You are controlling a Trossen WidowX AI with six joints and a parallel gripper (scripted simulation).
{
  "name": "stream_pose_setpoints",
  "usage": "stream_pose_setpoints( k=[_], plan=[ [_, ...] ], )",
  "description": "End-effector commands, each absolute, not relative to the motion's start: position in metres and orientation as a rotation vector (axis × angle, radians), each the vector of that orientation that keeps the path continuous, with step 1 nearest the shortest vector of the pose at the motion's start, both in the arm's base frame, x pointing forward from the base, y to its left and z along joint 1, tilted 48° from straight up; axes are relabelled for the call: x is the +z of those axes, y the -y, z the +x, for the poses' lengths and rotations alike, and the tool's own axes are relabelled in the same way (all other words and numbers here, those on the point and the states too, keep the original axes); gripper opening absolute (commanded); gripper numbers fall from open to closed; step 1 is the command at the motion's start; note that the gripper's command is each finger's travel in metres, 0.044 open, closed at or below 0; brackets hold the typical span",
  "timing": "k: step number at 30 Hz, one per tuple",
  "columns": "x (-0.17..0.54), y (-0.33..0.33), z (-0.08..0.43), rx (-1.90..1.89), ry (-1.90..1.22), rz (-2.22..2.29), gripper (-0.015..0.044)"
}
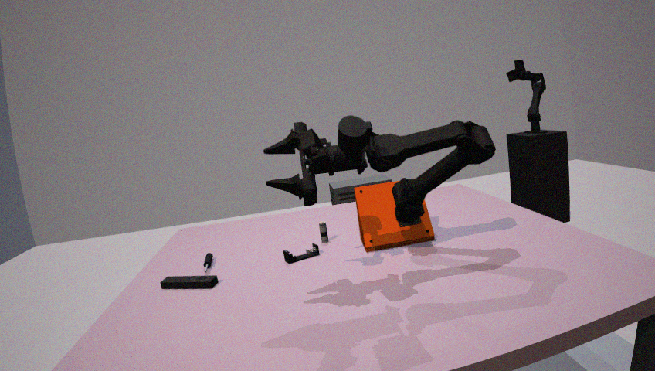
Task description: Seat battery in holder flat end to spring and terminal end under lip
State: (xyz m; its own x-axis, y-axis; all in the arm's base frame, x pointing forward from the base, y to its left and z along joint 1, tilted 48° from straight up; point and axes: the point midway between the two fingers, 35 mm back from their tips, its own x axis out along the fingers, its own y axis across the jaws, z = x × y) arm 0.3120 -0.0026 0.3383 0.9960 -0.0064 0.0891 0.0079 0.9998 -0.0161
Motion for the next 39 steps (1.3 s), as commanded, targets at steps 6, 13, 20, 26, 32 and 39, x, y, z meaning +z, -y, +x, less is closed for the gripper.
stream_pose_setpoints(
  k=[6, 13, 20, 26, 32, 39],
  plan=[
    [0.287, 0.027, 0.340, -0.036, -0.156, -0.125, 0.0243],
    [0.164, 0.084, 0.353, 0.049, -0.709, -0.260, 0.0059],
    [0.064, 0.115, 0.310, 0.358, -1.139, -0.200, 0.0000],
    [0.017, 0.122, 0.259, 0.689, -1.291, 0.043, 0.0000],
    [0.004, 0.120, 0.228, 0.916, -1.247, 0.291, 0.0000],
    [0.000, 0.117, 0.229, 0.916, -1.247, 0.290, 0.0000]
  ],
)
